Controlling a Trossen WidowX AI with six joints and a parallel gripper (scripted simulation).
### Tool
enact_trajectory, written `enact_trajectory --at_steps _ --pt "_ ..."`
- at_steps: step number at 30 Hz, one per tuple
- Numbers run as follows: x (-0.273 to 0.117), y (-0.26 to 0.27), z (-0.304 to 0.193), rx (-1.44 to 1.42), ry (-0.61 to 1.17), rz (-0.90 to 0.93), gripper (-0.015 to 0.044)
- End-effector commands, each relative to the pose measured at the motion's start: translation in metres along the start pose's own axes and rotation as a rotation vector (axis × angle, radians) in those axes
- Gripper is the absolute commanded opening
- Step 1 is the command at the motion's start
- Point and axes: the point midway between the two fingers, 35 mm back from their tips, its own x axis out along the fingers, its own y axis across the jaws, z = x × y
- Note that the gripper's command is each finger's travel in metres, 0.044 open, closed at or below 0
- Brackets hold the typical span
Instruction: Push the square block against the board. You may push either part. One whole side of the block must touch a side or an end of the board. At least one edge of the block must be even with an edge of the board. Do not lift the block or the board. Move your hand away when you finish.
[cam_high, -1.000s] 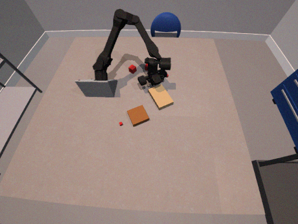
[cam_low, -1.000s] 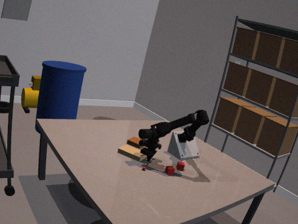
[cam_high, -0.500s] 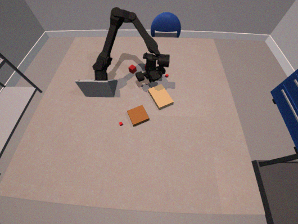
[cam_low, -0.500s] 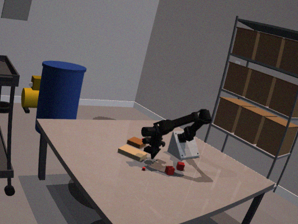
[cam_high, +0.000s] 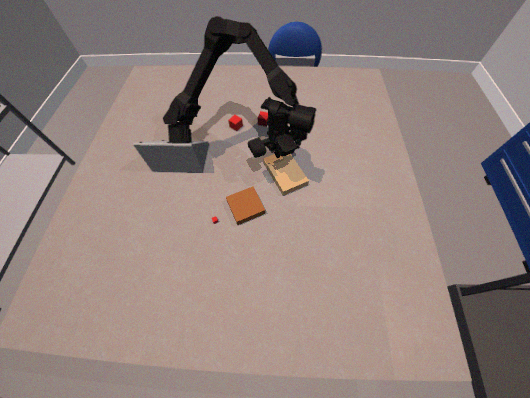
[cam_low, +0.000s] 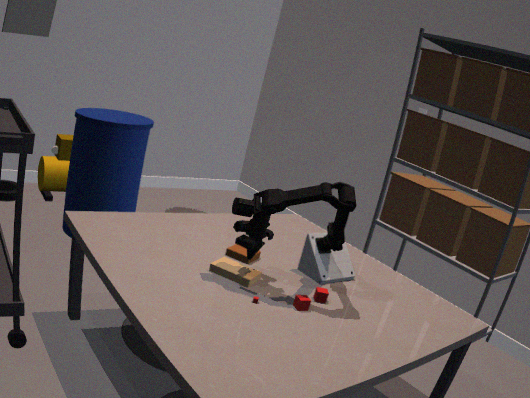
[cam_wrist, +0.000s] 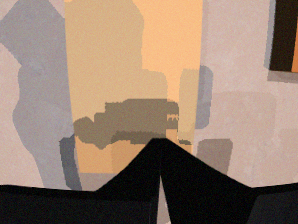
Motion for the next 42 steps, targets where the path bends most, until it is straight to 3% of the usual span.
enact_trajectory --at_steps 1,12,20,25,42 --pt "-0.002 -0.032 0.056 0.019 -0.009 -0.014 0.0000" --pt "0.013 -0.167 0.175 0.006 0.030 -0.007 0.0000" --pt "0.017 -0.169 0.177 0.005 0.031 -0.006 0.0000" --pt "0.069 -0.168 0.175 0.004 0.033 -0.004 0.0000" --pt "0.068 -0.167 0.168 0.004 0.034 -0.004 0.0000"
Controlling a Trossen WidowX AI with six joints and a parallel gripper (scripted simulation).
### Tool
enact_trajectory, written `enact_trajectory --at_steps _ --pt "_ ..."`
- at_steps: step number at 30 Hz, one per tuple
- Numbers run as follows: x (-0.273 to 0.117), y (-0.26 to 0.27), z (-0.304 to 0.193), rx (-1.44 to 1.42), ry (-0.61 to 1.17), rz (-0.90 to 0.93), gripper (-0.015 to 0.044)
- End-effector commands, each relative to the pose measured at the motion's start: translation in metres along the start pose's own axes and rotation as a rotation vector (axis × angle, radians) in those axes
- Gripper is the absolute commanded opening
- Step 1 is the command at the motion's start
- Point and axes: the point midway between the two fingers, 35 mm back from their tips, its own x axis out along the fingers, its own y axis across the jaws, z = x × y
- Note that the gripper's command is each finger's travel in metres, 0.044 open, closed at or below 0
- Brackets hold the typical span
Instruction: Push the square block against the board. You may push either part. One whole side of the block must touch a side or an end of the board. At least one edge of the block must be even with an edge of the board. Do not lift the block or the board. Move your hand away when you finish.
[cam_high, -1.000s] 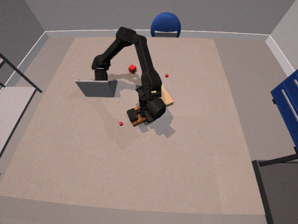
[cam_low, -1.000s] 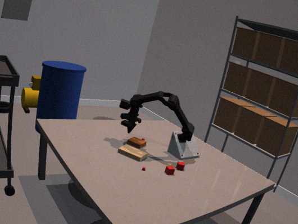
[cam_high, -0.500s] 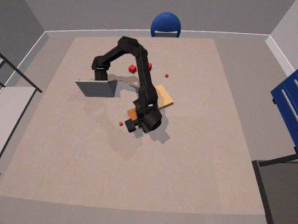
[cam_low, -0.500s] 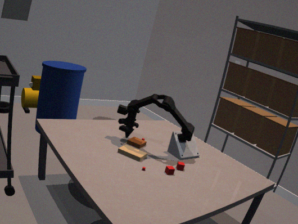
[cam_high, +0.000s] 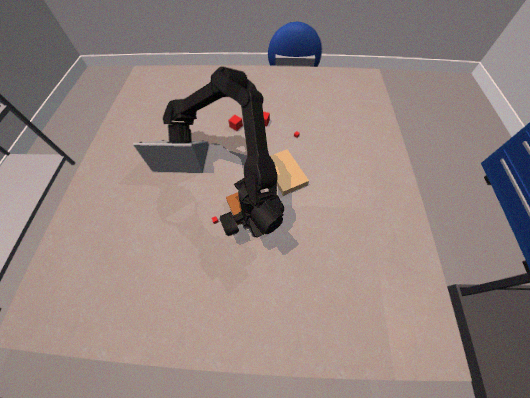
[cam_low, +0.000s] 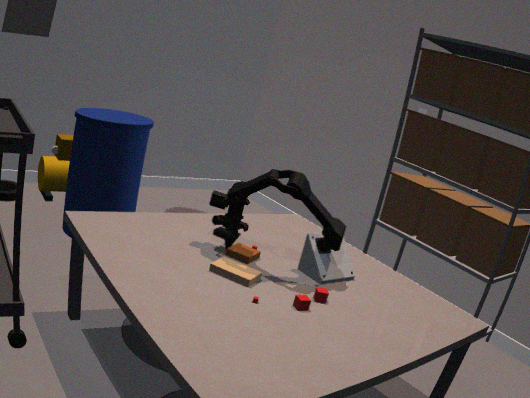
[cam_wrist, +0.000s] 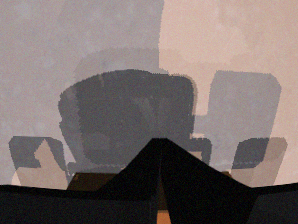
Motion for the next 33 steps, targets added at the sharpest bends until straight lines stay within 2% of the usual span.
enact_trajectory --at_steps 1,33 --pt "-0.002 0.003 -0.003 -0.001 -0.006 0.006 0.0000" --pt "-0.002 0.003 -0.026 0.000 -0.004 0.006 0.0000"
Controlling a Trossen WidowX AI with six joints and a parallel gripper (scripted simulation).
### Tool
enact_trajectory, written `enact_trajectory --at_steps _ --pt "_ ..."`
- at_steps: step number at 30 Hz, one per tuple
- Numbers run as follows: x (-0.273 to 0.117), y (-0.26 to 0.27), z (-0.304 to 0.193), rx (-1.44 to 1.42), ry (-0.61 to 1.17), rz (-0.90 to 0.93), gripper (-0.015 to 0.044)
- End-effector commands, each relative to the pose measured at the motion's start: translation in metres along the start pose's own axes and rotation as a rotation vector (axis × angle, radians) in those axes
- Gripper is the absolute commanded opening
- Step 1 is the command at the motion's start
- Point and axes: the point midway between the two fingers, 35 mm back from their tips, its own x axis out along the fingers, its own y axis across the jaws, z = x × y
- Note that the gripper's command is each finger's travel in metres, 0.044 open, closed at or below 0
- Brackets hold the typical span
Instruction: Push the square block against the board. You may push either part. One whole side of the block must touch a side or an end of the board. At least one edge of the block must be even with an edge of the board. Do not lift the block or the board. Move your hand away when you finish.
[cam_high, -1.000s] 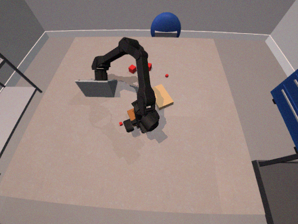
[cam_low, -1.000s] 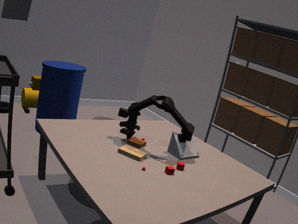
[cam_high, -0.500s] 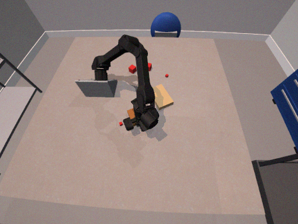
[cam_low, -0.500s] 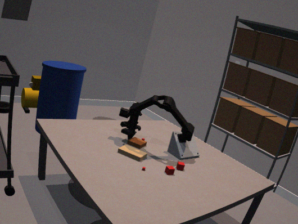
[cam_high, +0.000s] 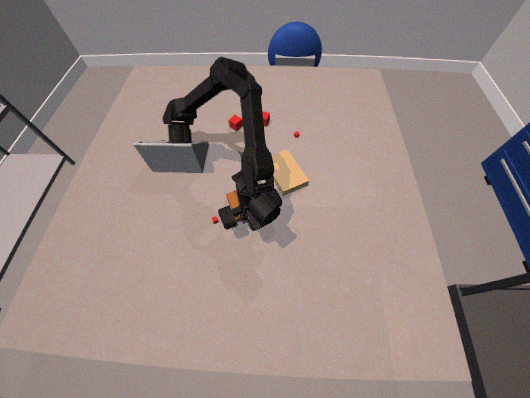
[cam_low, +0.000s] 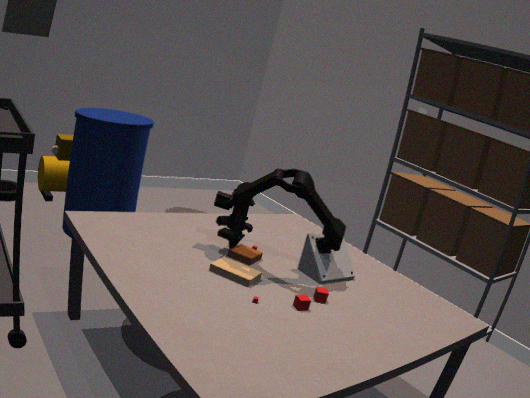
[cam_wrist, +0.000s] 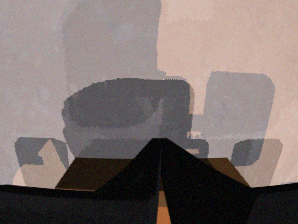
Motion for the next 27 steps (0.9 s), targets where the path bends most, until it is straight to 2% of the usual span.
enact_trajectory --at_steps 1,27 --pt "0.001 0.001 -0.006 0.005 0.008 0.002 0.0000" --pt "0.001 0.000 -0.026 0.006 0.009 0.002 0.0000"
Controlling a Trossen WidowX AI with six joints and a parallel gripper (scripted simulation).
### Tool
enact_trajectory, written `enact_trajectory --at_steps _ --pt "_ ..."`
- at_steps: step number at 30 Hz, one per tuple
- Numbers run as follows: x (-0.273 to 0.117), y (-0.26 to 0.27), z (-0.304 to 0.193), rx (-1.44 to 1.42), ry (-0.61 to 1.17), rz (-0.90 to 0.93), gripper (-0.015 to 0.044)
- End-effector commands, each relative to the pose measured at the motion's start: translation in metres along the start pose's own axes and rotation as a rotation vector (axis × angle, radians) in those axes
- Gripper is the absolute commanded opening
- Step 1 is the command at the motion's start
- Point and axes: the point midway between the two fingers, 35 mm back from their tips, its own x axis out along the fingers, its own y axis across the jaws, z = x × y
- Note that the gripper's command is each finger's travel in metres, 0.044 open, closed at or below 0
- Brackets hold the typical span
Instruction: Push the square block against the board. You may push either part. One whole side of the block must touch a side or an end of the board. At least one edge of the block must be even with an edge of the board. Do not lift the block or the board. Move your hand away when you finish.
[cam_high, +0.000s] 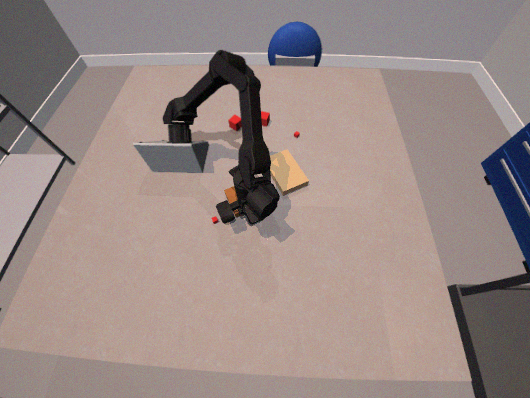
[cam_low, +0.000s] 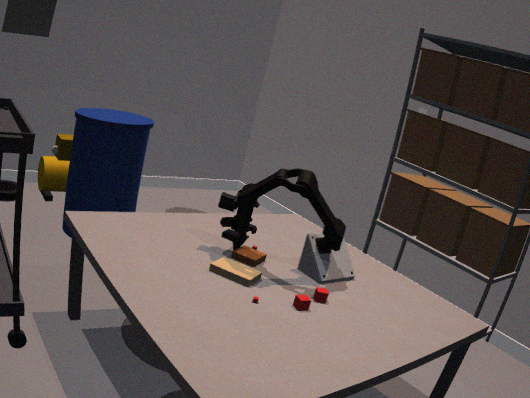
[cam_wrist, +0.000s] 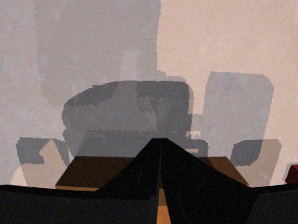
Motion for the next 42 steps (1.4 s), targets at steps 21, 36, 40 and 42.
enact_trajectory --at_steps 21,36,40,42 --pt "0.002 0.000 0.007 0.006 0.011 0.000 0.0000" --pt "0.002 0.000 0.031 0.006 0.009 0.000 0.0000" --pt "0.002 0.000 0.037 0.005 0.009 0.000 0.0000" --pt "0.002 0.000 0.040 0.005 0.009 0.000 0.0000"
